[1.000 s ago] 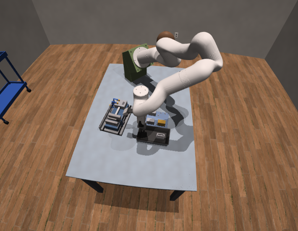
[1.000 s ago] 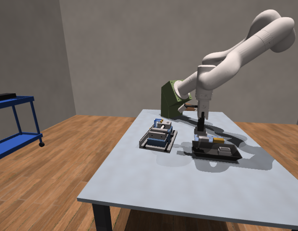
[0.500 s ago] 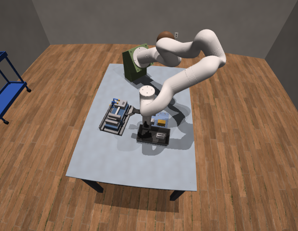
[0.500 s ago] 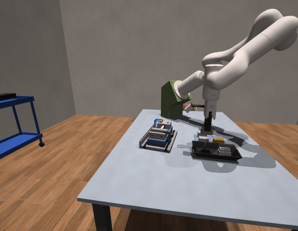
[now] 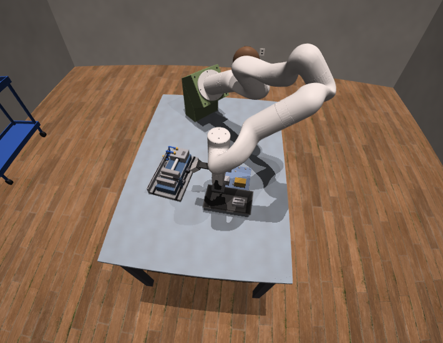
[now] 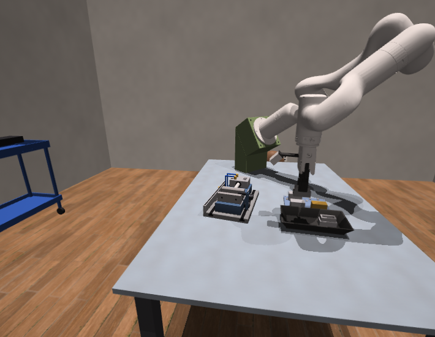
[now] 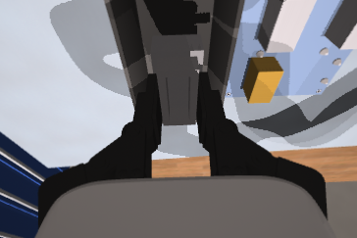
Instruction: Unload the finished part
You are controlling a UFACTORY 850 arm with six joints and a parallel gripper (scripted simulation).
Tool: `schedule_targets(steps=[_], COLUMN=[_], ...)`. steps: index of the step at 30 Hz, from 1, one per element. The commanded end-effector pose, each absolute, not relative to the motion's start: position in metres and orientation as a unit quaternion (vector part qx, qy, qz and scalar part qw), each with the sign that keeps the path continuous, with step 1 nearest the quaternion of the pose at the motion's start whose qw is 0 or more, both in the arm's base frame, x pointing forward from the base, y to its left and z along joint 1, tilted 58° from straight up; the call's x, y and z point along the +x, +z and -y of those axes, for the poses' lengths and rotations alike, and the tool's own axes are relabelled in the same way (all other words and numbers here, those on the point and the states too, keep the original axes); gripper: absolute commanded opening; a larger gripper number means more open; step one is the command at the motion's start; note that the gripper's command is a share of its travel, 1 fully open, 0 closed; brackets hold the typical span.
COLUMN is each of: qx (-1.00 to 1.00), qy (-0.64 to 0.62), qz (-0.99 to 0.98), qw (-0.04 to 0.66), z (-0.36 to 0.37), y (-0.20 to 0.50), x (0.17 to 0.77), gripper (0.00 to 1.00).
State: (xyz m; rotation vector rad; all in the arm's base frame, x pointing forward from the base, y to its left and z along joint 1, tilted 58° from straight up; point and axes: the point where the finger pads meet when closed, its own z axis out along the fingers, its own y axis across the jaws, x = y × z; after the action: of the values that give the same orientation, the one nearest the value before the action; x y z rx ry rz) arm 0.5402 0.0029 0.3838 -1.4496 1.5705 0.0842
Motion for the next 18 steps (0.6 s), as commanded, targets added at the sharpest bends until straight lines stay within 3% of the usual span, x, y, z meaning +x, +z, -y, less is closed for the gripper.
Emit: schedule_targets(steps=[1,18], qx=[-0.594,-0.594], qy=[0.034,0.034], qz=[-0.644,-0.644], qw=[0.481,0.481], z=[-0.0034,-0.0131], y=[0.3836,0.3753], x=[0.5412,0.5503], gripper=[0.0,0.0])
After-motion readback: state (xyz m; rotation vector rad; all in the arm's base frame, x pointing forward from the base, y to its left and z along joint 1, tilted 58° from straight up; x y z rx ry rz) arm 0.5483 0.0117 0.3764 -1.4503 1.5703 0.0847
